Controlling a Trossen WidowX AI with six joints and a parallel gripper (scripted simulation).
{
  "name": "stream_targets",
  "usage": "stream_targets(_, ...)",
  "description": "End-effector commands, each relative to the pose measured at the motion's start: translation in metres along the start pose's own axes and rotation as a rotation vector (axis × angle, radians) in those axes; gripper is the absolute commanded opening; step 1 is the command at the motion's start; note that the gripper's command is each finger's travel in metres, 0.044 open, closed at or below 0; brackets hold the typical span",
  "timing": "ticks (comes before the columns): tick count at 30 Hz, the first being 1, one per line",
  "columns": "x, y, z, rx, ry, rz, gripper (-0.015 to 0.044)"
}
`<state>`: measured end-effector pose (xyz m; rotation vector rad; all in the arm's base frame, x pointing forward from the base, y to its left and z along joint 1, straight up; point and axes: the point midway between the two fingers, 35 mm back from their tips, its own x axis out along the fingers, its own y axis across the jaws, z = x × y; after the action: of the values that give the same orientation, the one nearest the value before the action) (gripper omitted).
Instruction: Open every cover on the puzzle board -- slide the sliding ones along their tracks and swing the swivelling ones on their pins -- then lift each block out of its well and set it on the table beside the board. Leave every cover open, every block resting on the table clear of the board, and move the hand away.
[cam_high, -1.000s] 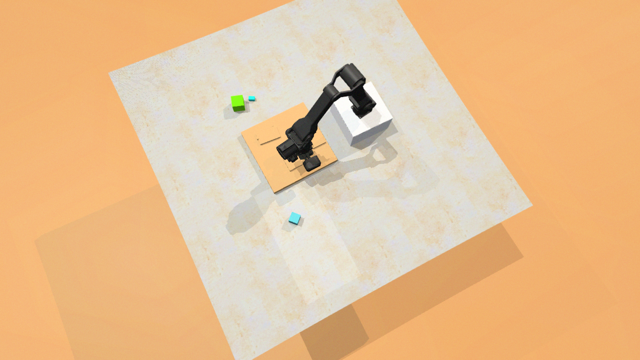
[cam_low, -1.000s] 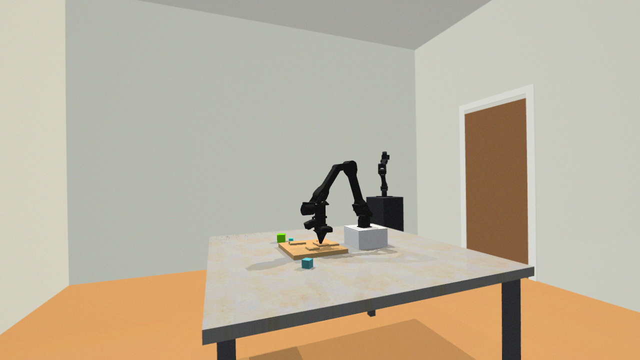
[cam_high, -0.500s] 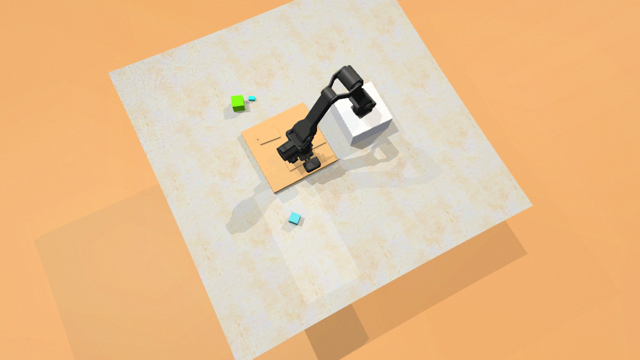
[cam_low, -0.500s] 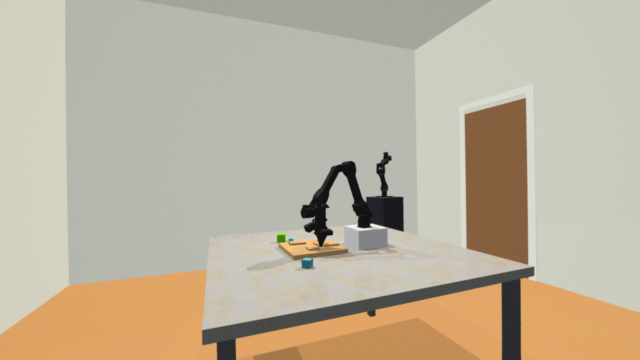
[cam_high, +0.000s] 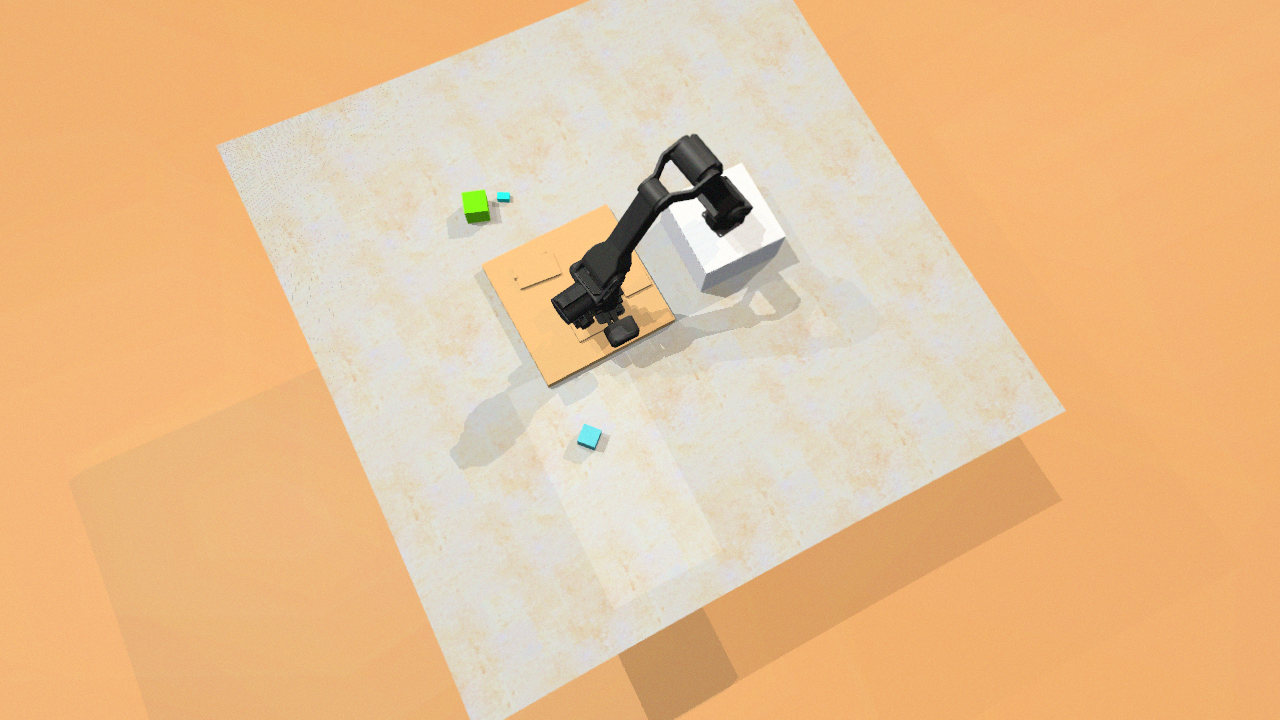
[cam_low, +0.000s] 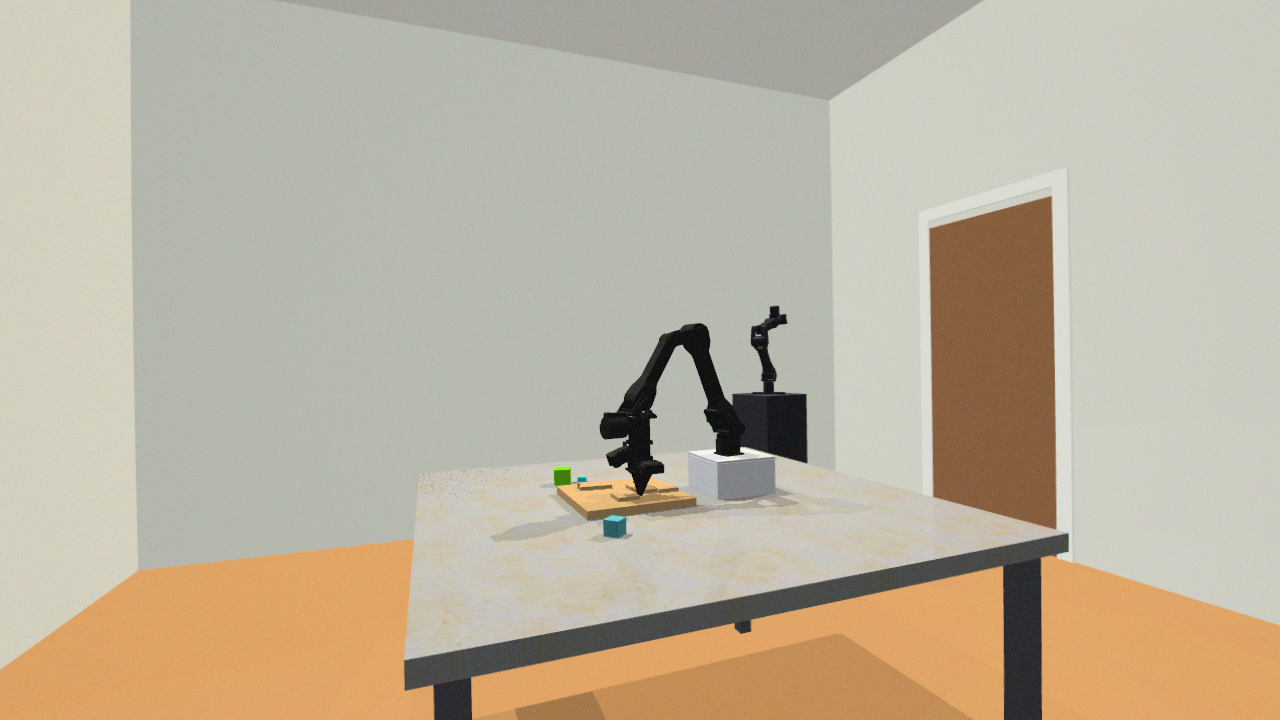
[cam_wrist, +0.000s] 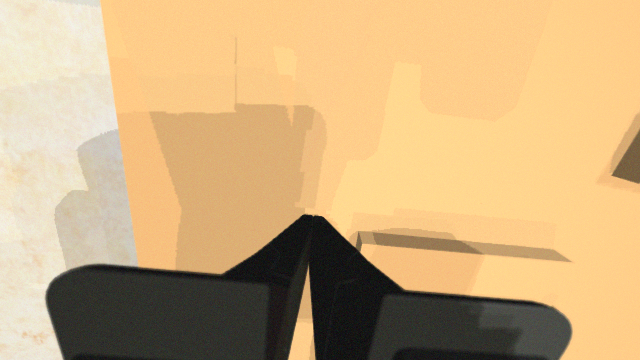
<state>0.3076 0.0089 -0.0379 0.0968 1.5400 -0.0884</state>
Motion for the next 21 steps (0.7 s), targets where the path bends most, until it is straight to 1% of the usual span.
stream_targets(1,0.000,0.000,0.004,-0.003,0.002,-0.003,0.0000)
stream_targets(21,-0.001,0.000,0.025,-0.003,0.000,-0.003,0.0000)
